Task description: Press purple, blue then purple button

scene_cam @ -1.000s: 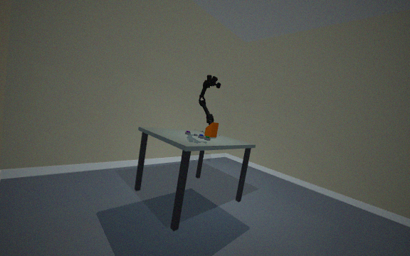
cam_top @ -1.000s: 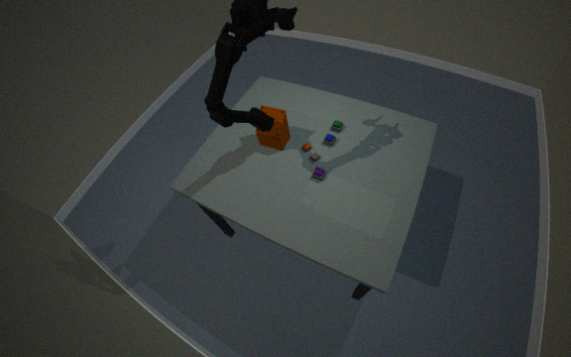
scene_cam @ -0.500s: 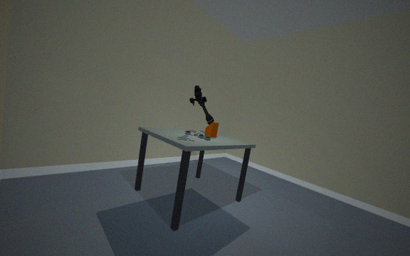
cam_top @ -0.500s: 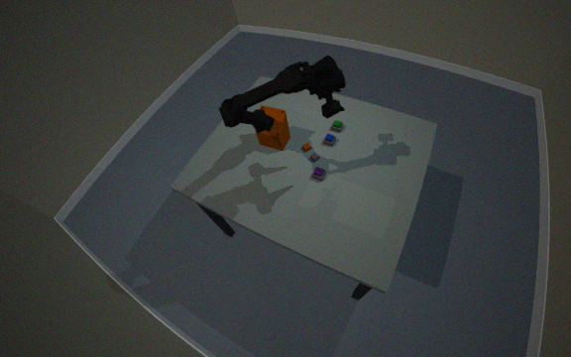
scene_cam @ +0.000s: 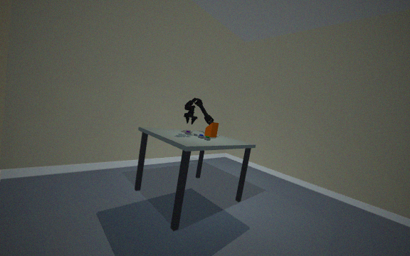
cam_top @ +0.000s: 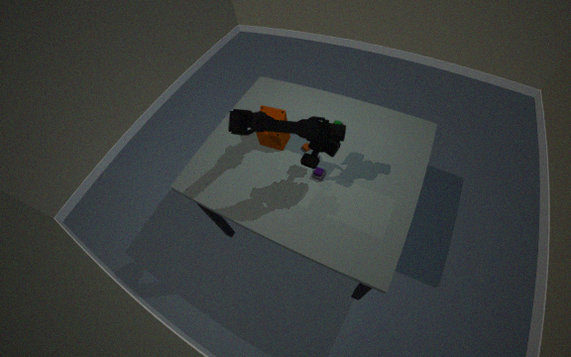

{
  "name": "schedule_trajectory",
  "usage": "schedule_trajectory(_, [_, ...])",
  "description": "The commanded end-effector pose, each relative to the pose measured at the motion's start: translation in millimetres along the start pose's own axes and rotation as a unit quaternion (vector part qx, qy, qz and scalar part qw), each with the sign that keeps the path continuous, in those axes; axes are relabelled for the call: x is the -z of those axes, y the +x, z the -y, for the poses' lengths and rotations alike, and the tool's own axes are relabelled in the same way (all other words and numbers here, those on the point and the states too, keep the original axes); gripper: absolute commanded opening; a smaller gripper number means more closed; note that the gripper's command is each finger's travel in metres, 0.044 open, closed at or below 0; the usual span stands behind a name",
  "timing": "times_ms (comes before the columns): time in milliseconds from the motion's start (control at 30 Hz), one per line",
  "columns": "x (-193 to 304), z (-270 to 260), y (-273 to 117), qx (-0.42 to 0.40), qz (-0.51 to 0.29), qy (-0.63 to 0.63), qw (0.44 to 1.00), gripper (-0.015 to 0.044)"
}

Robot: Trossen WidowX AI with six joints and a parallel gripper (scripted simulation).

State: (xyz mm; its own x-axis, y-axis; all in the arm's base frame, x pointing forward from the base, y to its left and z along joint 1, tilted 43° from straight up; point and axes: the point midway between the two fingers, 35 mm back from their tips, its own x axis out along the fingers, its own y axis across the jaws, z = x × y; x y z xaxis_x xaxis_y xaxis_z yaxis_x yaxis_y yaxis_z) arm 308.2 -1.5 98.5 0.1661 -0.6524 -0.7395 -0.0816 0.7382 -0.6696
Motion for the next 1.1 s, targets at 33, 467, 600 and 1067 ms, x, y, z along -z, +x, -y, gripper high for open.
schedule_trajectory(33, [-1, 1, 38, 0.004, -0.002, 0.003, 1.0, 0.0295])
schedule_trajectory(467, [1, 2, 60, 0.006, -0.002, 0.003, 1.0, 0.002])
schedule_trajectory(600, [1, 2, 60, 0.006, -0.002, 0.003, 1.0, 0.002])
schedule_trajectory(1067, [1, 2, 78, 0.006, -0.002, 0.003, 1.0, 0.002])
